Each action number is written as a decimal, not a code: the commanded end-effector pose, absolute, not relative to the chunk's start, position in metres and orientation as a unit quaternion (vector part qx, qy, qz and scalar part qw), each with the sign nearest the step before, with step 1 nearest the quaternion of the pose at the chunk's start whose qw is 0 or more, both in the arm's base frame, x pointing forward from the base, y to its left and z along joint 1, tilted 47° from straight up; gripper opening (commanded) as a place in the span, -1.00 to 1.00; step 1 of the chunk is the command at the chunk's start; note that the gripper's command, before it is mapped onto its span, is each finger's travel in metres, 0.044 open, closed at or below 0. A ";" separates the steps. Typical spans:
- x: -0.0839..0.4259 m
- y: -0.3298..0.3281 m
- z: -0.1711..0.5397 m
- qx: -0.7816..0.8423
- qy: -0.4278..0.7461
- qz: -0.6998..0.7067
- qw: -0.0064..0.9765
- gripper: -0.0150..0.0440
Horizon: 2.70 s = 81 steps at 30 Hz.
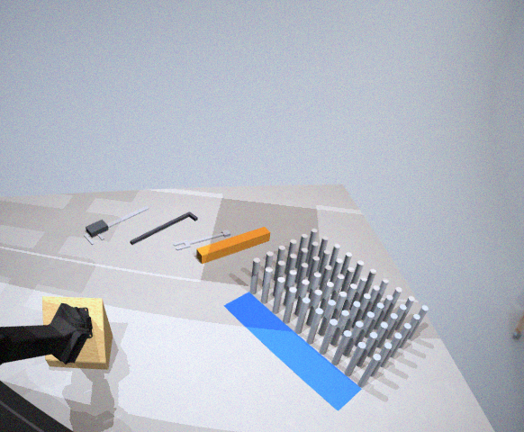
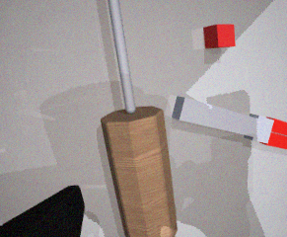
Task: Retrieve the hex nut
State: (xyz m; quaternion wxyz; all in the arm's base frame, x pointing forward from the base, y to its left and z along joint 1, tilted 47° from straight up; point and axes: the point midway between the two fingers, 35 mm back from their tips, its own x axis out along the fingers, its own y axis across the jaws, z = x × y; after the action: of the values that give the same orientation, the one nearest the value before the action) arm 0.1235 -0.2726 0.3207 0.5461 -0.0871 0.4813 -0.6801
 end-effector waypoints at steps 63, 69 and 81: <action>0.086 -0.256 0.302 0.748 -0.567 -0.283 0.197 1.00; 0.086 -0.256 0.302 0.748 -0.567 -0.283 0.197 0.64; 0.086 -0.256 0.302 0.748 -0.567 -0.283 0.197 0.46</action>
State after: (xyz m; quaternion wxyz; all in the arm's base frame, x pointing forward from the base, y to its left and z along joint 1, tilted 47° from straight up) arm 0.0857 -0.2561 0.3033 -0.1981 -0.7468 0.5678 0.2839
